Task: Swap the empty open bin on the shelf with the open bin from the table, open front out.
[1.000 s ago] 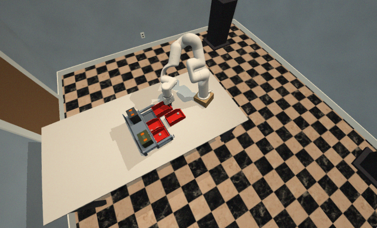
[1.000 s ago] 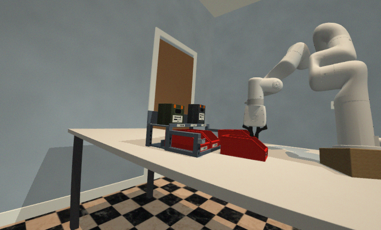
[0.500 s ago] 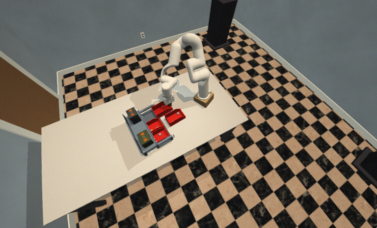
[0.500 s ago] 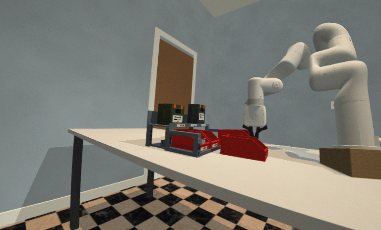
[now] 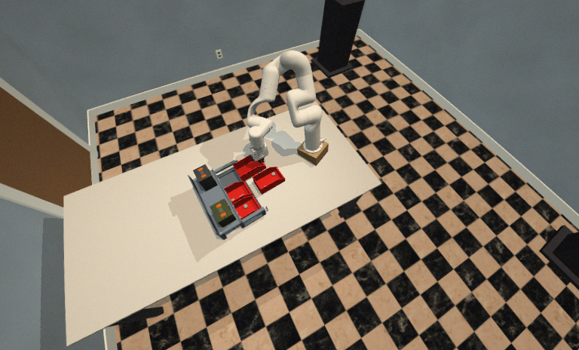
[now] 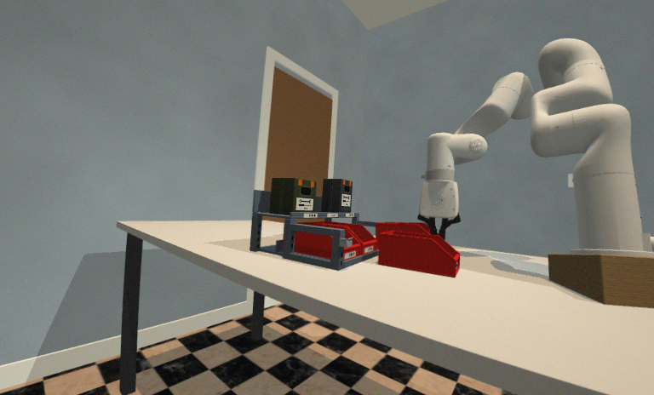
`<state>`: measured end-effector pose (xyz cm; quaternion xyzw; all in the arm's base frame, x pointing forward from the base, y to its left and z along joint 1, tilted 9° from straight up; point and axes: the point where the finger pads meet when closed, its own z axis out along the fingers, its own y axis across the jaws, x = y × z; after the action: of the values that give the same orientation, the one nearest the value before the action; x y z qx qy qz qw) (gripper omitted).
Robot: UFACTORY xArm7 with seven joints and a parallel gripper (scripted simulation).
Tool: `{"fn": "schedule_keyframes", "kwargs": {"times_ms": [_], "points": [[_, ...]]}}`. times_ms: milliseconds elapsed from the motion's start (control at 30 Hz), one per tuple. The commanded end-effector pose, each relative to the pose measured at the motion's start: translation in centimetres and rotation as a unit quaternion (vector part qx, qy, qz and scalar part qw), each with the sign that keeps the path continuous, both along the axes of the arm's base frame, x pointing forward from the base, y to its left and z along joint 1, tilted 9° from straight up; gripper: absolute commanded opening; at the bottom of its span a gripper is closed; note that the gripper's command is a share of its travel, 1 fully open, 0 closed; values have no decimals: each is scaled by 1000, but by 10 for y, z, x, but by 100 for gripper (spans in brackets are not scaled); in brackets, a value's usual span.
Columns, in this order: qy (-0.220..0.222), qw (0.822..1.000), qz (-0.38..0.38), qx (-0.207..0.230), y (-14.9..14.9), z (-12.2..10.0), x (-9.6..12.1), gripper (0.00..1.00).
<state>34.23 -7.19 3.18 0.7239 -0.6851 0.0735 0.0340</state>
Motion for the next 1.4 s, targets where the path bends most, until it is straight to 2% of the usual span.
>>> {"fn": "schedule_keyframes", "kwargs": {"times_ms": [0,633,1367], "points": [[-1,1000,0,0,0,1,-3,0],[-1,1000,0,0,-2,-1,-29,0],[-1,1000,0,0,-2,-1,-30,0]]}}
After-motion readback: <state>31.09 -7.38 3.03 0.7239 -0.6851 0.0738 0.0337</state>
